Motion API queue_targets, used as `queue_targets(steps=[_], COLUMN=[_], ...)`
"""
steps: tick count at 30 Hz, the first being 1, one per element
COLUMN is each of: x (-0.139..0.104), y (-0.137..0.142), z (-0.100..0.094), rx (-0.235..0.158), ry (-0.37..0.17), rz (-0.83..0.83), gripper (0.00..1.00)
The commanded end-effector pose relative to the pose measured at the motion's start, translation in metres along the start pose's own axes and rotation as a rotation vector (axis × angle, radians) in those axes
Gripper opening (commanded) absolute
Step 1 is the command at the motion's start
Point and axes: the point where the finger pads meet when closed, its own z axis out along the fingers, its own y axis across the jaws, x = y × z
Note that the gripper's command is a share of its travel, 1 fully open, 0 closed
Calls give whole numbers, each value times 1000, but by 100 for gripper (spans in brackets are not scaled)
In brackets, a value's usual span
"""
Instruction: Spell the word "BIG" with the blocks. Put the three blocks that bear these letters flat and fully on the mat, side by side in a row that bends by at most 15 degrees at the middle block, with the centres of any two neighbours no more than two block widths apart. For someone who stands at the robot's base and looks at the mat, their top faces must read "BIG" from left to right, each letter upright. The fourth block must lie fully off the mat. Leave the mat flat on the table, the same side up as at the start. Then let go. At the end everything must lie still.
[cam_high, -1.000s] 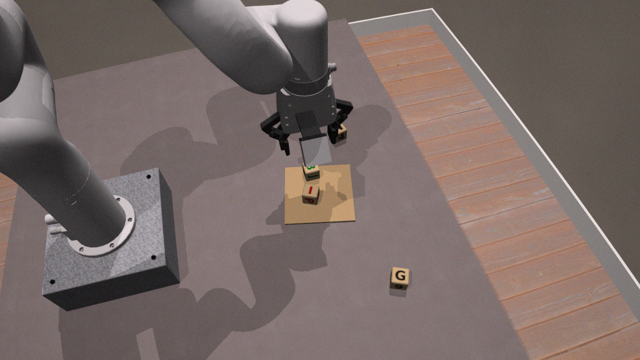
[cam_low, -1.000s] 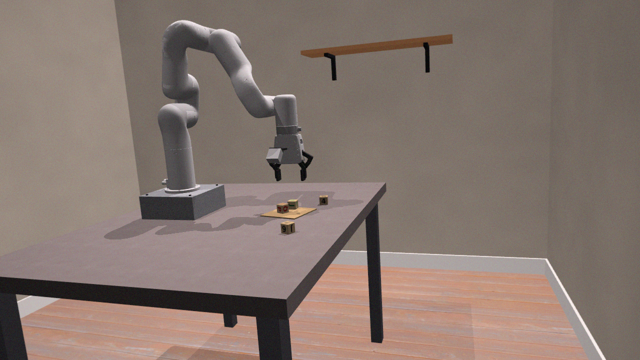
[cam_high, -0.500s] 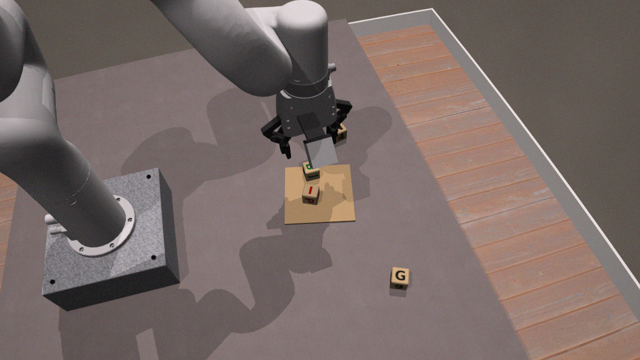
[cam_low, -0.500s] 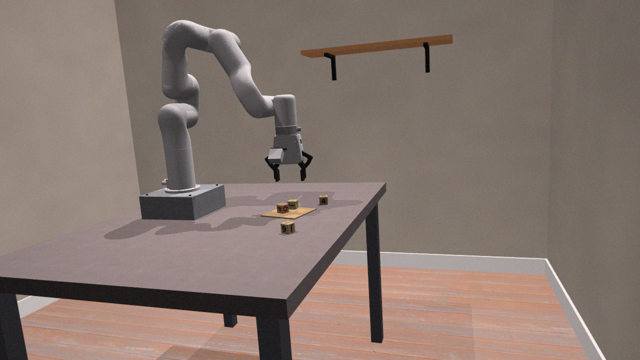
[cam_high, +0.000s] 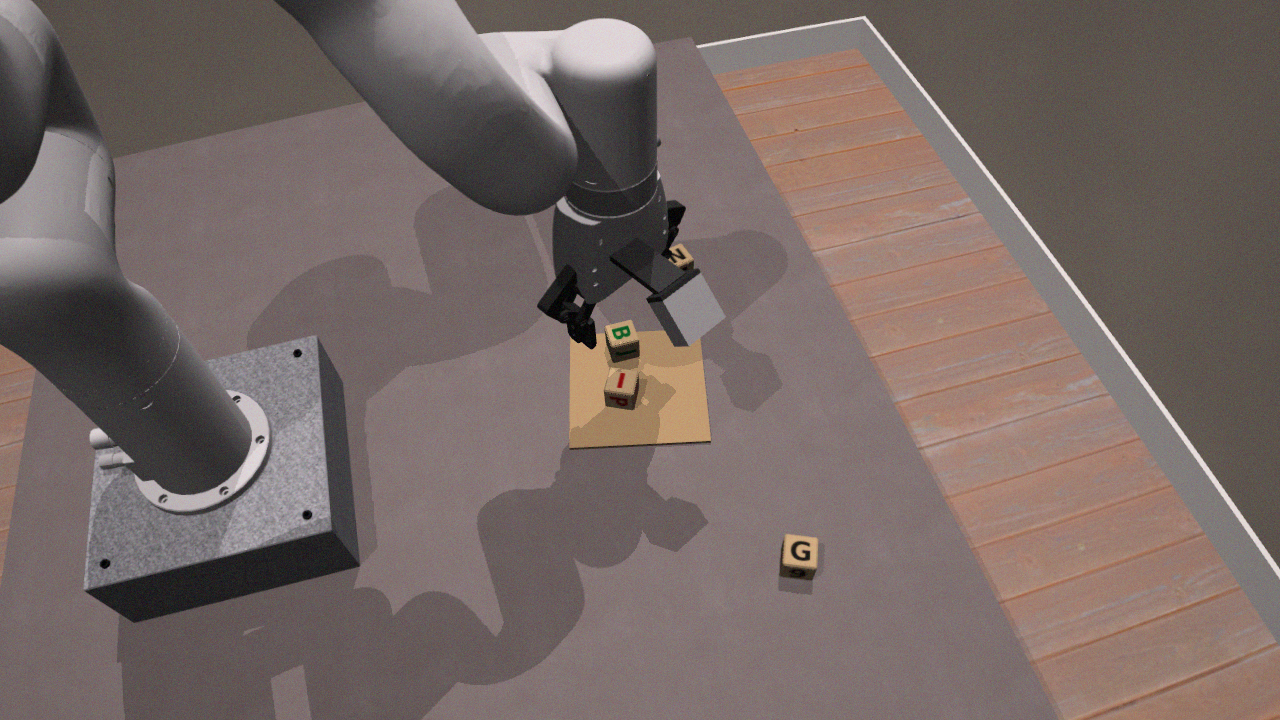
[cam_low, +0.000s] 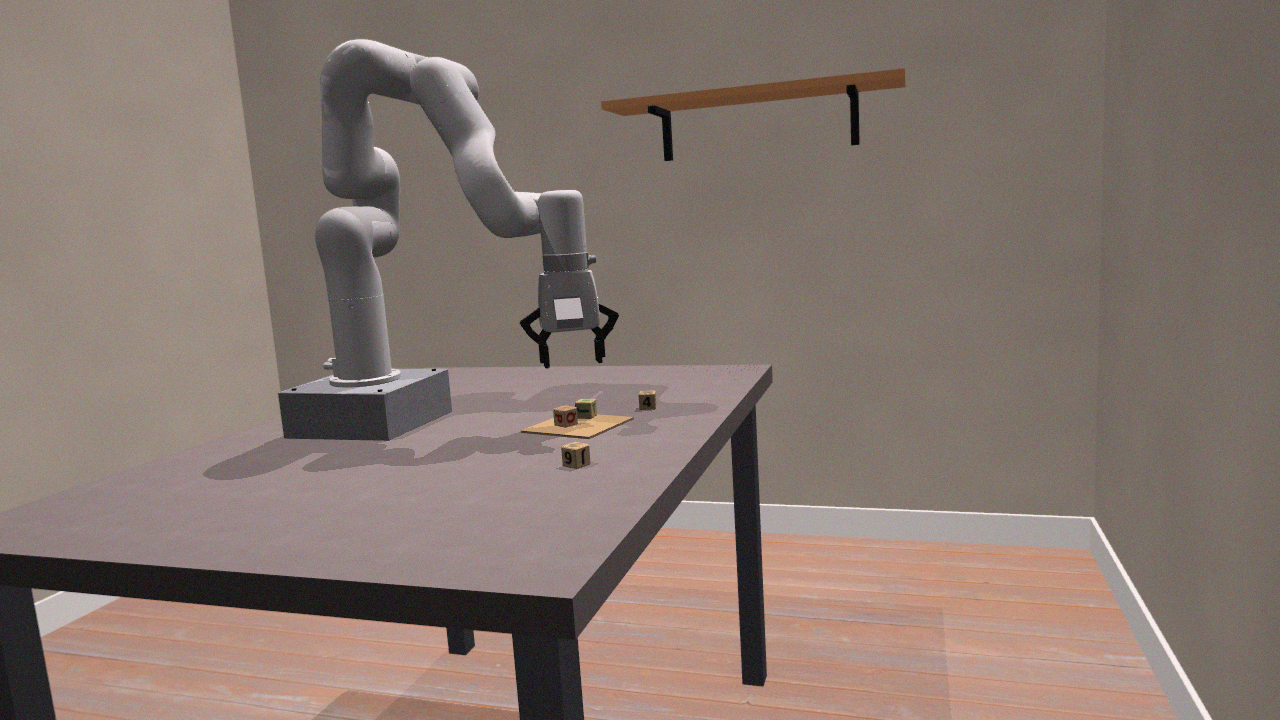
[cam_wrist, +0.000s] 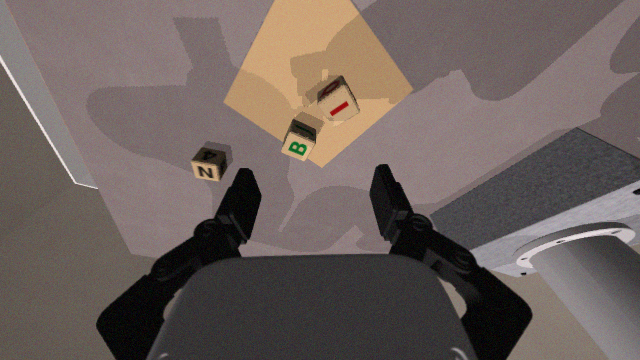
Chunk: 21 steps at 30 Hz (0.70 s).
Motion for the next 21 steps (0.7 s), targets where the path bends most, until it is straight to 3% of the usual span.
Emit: queue_targets(steps=[1,12,21], x=[5,17,20], y=[4,17,22], z=[-1,0,1], rx=[4,3,3], ry=[2,3,3], rz=[-139,-467,-576], gripper=[100,100,100])
